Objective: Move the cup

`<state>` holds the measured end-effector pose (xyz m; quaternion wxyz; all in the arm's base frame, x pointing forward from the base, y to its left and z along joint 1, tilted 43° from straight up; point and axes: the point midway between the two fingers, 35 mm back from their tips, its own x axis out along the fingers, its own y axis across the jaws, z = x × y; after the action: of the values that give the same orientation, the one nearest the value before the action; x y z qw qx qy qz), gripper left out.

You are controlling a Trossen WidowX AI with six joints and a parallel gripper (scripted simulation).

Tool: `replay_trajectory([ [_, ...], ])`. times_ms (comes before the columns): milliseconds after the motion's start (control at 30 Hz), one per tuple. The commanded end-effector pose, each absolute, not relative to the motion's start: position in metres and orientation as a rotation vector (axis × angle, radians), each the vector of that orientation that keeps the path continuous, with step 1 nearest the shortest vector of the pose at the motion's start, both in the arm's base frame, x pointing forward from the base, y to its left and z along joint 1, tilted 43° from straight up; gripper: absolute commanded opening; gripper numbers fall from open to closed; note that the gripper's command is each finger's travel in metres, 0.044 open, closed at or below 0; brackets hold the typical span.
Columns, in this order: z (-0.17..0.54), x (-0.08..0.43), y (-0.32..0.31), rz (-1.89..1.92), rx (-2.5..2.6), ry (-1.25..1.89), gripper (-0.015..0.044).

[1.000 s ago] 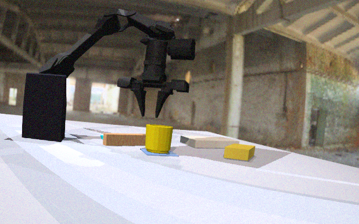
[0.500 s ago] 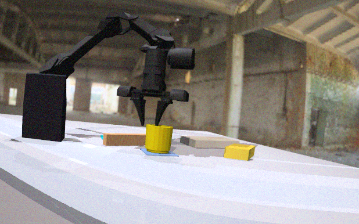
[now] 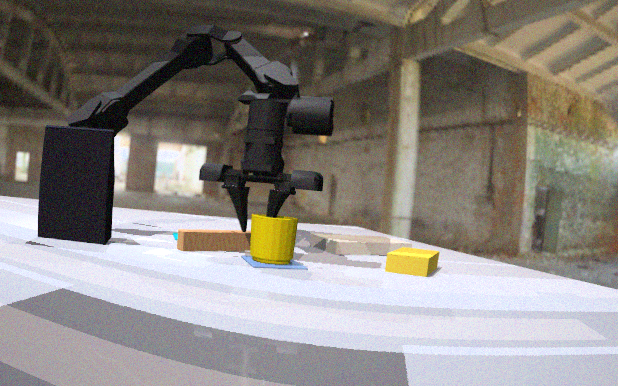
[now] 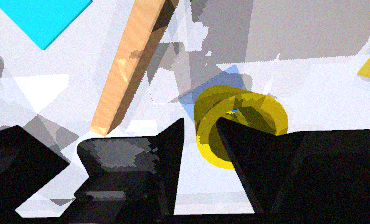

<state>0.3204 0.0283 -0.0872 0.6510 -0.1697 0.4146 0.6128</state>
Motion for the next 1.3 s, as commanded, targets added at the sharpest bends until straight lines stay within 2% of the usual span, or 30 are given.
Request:
replay_trajectory([
  [0, -0.0939, 0.3178, 0.0342, 1.394, -0.373, 0.943, 0.0167],
  [267, -0.0947, 0.3176, 0.0349, 1.394, -0.373, 0.943, 0.0167],
  [1100, -0.0935, 0.318, 0.0336, 1.394, -0.381, 0.944, 0.0],
  [1267, -0.0861, 0.3198, 0.0264, 1.394, -0.381, 0.945, 0.0],
])
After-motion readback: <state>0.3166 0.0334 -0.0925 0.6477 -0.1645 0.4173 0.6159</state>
